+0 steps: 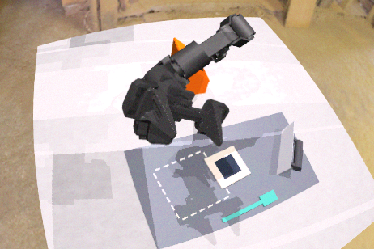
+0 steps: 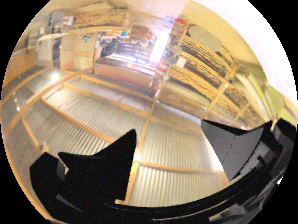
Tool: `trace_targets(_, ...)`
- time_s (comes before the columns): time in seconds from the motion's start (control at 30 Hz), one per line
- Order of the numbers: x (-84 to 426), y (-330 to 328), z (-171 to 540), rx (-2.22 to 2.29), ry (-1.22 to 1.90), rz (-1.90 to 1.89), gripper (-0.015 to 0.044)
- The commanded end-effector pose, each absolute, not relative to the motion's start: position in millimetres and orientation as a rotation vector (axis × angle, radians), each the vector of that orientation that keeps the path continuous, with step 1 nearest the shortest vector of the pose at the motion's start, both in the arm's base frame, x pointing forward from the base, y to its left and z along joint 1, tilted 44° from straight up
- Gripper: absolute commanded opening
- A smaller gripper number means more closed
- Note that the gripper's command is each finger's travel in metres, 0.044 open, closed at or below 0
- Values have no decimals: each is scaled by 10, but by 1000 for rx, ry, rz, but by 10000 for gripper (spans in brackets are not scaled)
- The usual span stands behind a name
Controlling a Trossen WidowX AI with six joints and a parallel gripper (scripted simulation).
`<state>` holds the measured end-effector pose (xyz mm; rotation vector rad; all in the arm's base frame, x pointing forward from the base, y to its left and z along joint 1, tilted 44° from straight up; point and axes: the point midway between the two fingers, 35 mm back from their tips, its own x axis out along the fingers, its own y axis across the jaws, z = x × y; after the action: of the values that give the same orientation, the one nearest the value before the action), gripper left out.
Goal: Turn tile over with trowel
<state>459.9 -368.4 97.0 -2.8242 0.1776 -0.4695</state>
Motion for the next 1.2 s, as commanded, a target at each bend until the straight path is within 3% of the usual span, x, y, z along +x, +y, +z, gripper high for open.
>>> trace_targets(0.0, 4611, -3669, 977, -2822, 174, -470, 374)
trace_targets(0.37, 5218, -3070, 1184, -2674, 10, -329, 100)
trace_targets(0.8, 5959, -1958, 1380, -2394, -174, 72, 100)
trace_targets(1.17, 6179, -832, 1579, -2146, -249, 397, 100)
